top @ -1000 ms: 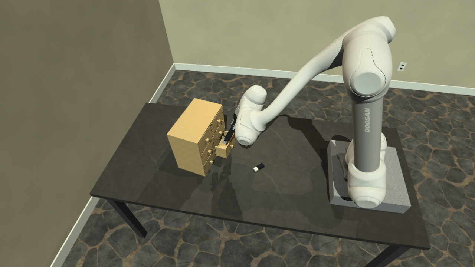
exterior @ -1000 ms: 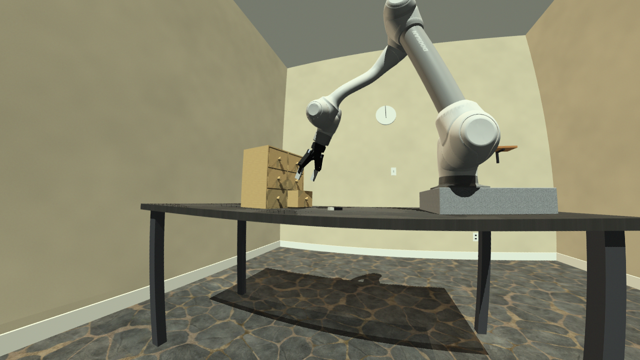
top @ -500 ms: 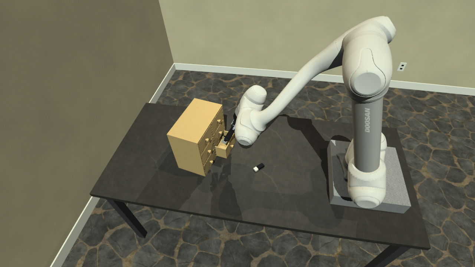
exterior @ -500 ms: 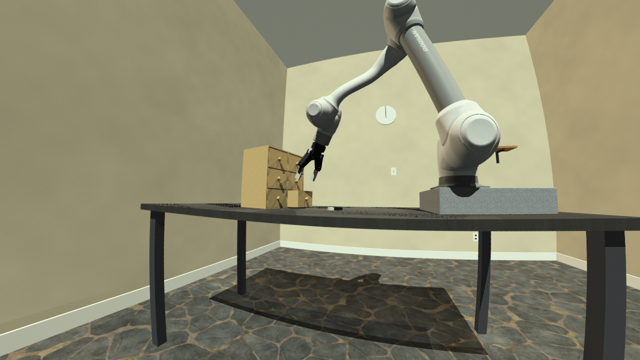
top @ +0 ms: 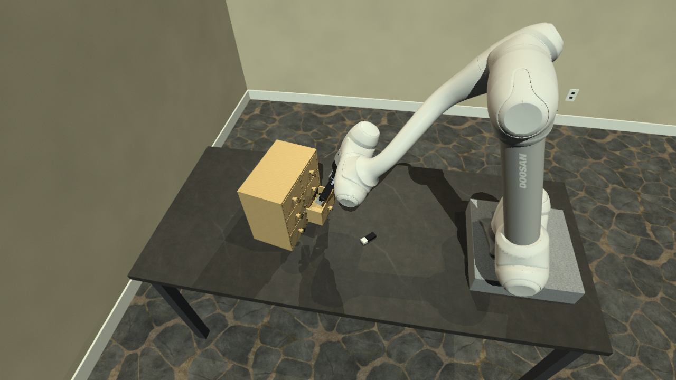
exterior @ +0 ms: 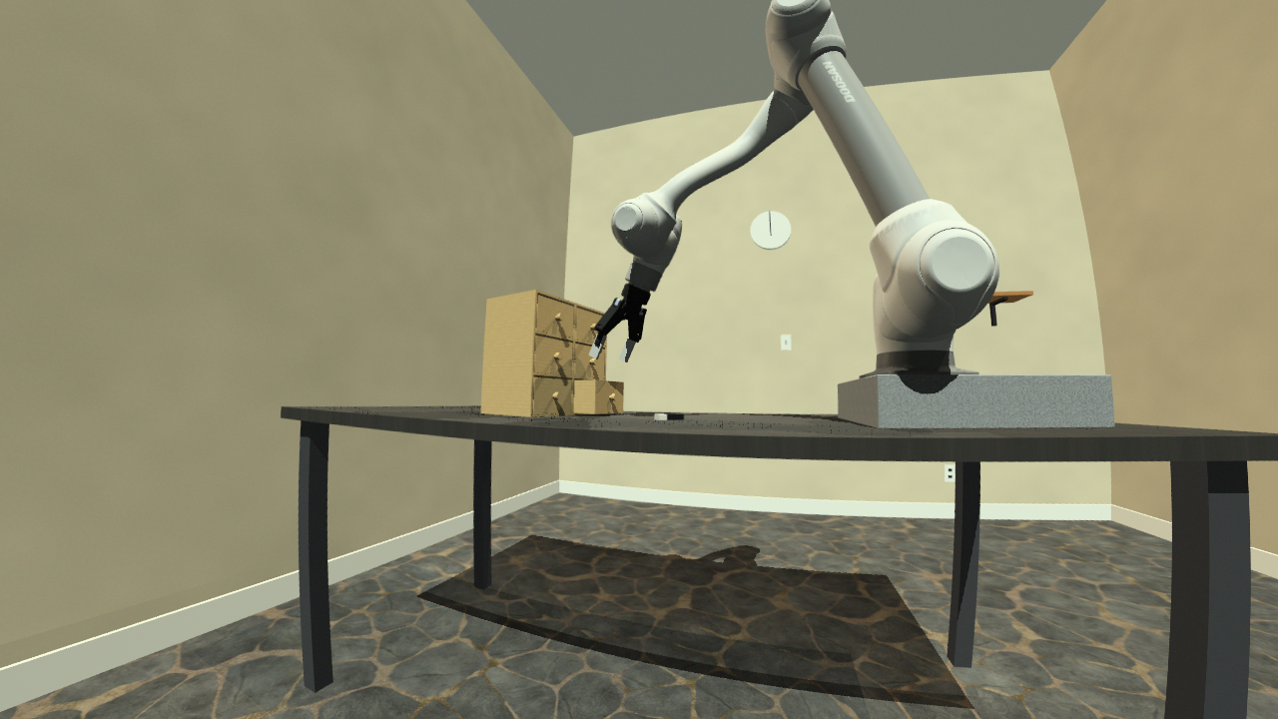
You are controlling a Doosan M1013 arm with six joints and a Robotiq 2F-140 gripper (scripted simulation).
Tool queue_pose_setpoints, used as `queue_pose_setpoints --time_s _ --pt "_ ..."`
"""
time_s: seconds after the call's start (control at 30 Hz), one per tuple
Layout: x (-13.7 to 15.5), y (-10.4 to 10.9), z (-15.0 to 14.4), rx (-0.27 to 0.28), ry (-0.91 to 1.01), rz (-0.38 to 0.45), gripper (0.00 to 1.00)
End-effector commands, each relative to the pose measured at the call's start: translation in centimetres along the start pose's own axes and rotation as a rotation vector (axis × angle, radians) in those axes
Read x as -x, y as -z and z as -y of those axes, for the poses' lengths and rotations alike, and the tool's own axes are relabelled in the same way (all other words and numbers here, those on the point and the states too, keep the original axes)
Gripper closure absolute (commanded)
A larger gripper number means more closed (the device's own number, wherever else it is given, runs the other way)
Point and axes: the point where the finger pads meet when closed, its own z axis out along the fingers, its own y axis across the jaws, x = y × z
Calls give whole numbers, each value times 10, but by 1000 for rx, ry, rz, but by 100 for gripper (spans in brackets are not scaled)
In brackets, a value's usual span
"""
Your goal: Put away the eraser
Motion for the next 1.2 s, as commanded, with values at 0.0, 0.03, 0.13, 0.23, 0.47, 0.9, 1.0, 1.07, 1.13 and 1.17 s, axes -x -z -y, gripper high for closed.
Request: queue_pose_setpoints --time_s 0.0,0.03,0.13,0.23,0.47,0.9,1.0,1.07,1.13,1.17 --pt "3 -2 2 -1 4 1 0" --pt "3 -2 2 -1 4 1 0" --pt "3 -2 2 -1 4 1 0" --pt "3 -2 2 -1 4 1 0" --pt "3 -2 2 -1 4 1 0" --pt "3 -2 2 -1 4 1 0" --pt "3 -1 2 -1 4 4 0" --pt "3 -1 2 -1 4 4 0" --pt "4 2 2 -1 3 16 0" --pt "5 5 2 -2 3 26 0"
